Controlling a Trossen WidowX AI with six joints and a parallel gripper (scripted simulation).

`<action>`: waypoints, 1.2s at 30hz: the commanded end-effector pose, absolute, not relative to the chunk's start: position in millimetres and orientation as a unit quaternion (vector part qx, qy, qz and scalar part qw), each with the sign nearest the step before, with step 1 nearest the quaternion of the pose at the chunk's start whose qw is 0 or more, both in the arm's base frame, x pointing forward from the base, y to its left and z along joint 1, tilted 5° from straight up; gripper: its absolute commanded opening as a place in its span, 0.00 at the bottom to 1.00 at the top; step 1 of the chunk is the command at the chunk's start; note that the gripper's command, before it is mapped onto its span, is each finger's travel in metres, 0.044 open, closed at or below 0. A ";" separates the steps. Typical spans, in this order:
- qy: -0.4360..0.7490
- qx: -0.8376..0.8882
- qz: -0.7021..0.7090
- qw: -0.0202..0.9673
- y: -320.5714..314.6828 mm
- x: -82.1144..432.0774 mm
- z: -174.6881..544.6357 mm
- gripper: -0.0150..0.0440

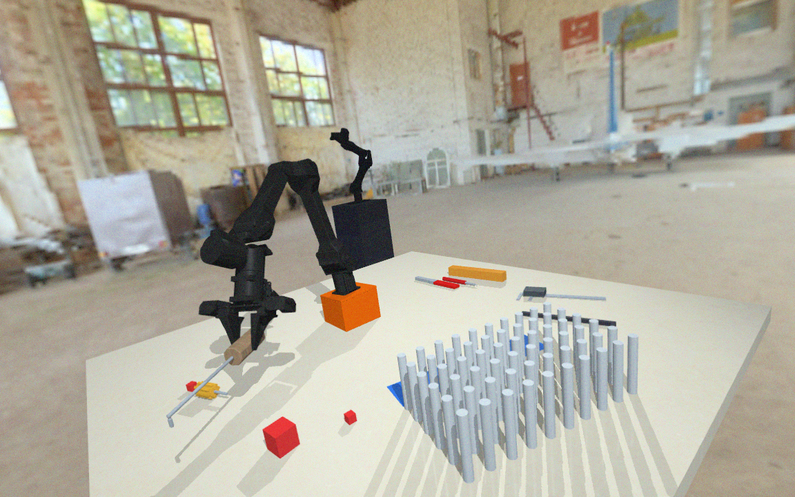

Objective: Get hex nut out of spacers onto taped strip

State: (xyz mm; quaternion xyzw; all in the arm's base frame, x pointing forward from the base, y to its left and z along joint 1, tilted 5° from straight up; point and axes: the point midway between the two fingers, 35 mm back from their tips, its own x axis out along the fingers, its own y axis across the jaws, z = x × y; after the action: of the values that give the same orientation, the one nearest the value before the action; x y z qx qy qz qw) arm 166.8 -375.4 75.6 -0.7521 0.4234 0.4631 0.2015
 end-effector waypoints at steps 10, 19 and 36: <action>0.421 -0.754 0.462 0.201 -377.7 166.9 58.3 0.25; 0.421 -0.754 0.462 0.200 -378.7 166.3 47.4 0.25; 0.421 -0.754 0.463 0.200 -379.4 164.7 27.0 0.25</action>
State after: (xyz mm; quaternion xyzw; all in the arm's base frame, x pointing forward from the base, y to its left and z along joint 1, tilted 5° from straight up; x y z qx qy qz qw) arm 164.5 -379.6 32.1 -0.7520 0.4235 0.4632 0.2013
